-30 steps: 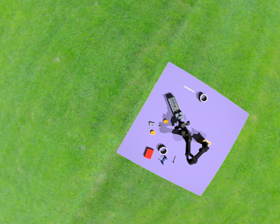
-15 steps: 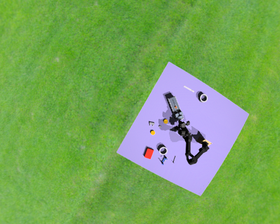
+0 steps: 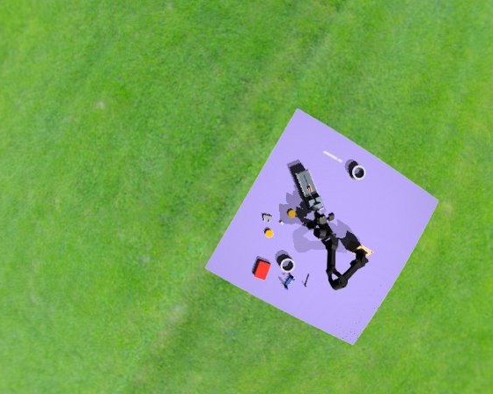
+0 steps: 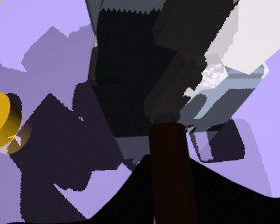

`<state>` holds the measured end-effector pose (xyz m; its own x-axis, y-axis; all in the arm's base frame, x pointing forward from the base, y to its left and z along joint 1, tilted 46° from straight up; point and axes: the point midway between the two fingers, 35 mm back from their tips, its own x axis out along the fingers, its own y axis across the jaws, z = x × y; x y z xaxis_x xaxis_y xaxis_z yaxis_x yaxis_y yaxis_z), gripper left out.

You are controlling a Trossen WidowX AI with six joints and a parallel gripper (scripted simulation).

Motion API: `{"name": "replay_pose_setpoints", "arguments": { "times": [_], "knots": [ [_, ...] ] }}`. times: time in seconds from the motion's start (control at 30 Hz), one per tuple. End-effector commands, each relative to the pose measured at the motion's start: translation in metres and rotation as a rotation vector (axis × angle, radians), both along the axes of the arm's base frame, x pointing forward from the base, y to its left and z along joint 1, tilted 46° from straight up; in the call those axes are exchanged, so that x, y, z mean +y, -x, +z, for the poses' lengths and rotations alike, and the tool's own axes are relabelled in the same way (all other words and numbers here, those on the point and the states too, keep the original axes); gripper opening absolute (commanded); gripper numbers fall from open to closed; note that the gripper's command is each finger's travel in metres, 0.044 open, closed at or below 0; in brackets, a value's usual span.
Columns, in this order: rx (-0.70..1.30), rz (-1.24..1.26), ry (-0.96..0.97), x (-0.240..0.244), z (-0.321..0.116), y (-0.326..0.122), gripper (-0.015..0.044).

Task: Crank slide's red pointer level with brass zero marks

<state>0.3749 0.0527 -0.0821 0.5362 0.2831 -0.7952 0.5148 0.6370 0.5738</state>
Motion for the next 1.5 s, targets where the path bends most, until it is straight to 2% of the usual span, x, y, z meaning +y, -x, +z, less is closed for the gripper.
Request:
{"name": "replay_pose_setpoints", "arguments": {
  "times": [0.0, 0.17, 0.73, 1.17, 1.47],
  "knots": [
    [0.000, 0.000, 0.000, 0.000, 0.000, 0.000, 0.0000],
    [0.000, 0.000, 0.000, 0.000, 0.000, 0.000, 0.0000],
    [0.000, 0.000, 0.000, 0.000, 0.000, 0.000, 0.0440],
    [0.000, 0.000, 0.003, -0.037, 0.036, -0.007, 0.0440],
    [0.006, -0.007, 0.010, -0.101, 0.094, -0.018, 0.0440]
  ]
}}
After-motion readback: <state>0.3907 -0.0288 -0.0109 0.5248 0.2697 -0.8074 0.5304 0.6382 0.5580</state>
